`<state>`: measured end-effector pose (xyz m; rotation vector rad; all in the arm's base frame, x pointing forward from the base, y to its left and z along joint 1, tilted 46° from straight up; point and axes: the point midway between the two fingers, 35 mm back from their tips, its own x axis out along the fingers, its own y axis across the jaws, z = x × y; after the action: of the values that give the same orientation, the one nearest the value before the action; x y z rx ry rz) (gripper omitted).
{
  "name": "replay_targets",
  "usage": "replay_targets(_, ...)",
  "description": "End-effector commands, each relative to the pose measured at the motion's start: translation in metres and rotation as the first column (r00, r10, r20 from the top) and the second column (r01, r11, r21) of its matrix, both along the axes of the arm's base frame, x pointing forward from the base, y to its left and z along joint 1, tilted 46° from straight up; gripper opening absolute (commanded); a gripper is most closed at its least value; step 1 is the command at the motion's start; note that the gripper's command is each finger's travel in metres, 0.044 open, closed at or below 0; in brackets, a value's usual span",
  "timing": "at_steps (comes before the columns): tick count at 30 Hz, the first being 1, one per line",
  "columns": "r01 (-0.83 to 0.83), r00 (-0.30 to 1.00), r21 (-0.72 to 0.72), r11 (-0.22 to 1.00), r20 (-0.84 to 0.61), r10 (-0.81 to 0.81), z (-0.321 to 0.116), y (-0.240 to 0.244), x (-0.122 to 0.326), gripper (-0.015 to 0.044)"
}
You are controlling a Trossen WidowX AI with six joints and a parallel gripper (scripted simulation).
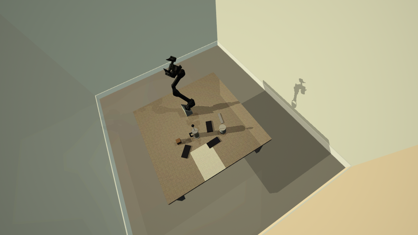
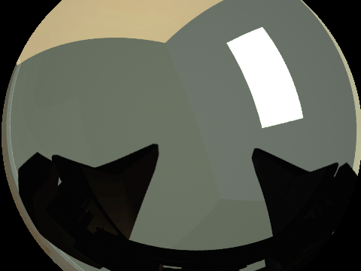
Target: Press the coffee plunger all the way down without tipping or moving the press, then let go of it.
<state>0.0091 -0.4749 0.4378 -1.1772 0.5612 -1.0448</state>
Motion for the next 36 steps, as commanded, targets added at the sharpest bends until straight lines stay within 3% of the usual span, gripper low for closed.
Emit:
replay_targets(1,0.006,1.0,-0.005,1.0,0.001,-0.006,0.002,0.001,-0.002,0.0426)
replay_targets(11,0.111,0.99,-0.198,0.974,-0.066,-0.126,0.053,0.04,-0.029,0.044)
replay_targets(17,0.199,0.954,-0.408,0.891,-0.127,-0.272,0.104,0.089,-0.05,0.044)
replay_targets(21,0.263,0.898,-0.576,0.774,-0.148,-0.415,0.14,0.133,-0.063,0.044)
replay_targets(29,0.309,0.821,-0.696,0.648,-0.149,-0.552,0.168,0.178,-0.074,0.044)
replay_targets(36,0.35,0.618,-0.864,0.361,-0.077,-0.783,0.211,0.259,-0.085,0.044)
